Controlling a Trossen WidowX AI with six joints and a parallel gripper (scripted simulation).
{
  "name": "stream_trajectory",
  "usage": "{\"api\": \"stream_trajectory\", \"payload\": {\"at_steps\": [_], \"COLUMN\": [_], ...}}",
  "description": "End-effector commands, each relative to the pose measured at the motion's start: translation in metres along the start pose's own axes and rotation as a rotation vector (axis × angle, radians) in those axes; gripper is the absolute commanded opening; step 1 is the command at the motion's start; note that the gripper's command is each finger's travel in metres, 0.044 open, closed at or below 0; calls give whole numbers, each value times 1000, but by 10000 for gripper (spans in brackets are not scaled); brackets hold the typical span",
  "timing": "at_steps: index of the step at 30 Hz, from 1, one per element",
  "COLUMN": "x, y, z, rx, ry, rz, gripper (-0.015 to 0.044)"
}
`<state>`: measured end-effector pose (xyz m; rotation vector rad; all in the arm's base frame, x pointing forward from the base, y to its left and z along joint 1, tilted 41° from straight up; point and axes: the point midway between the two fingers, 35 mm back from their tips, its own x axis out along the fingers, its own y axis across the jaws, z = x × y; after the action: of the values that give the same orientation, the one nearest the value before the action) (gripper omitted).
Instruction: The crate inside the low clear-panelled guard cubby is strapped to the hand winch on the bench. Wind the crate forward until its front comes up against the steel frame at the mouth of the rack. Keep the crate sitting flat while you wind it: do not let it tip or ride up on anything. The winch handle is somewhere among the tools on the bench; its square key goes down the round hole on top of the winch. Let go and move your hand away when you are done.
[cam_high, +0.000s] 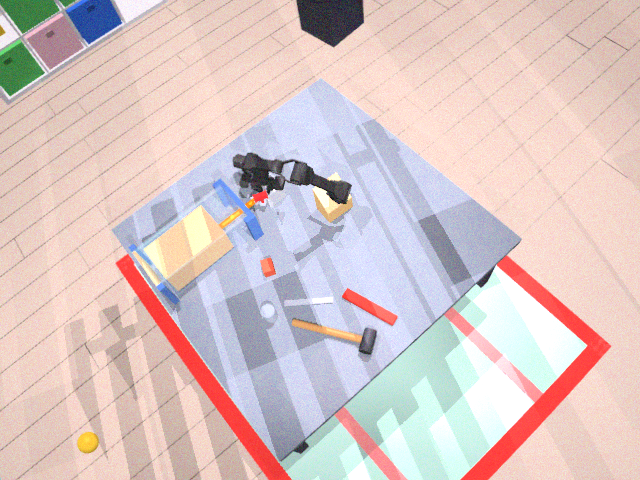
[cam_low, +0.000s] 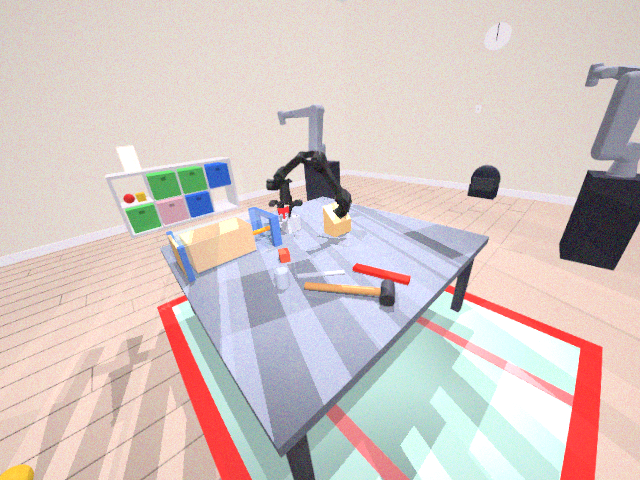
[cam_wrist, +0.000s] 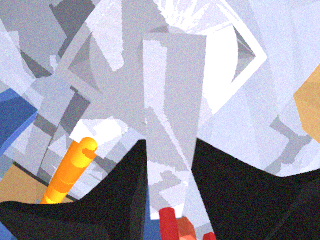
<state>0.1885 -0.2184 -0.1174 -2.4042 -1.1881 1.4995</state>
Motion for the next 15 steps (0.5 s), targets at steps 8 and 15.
{"api": "stream_trajectory", "payload": {"at_steps": [8,15], "x": [5,9], "y": [1,-1], "z": [1,1], "rx": [22,-21], "ry": [0,0], "rz": [2,-2], "gripper": [0,0]}}
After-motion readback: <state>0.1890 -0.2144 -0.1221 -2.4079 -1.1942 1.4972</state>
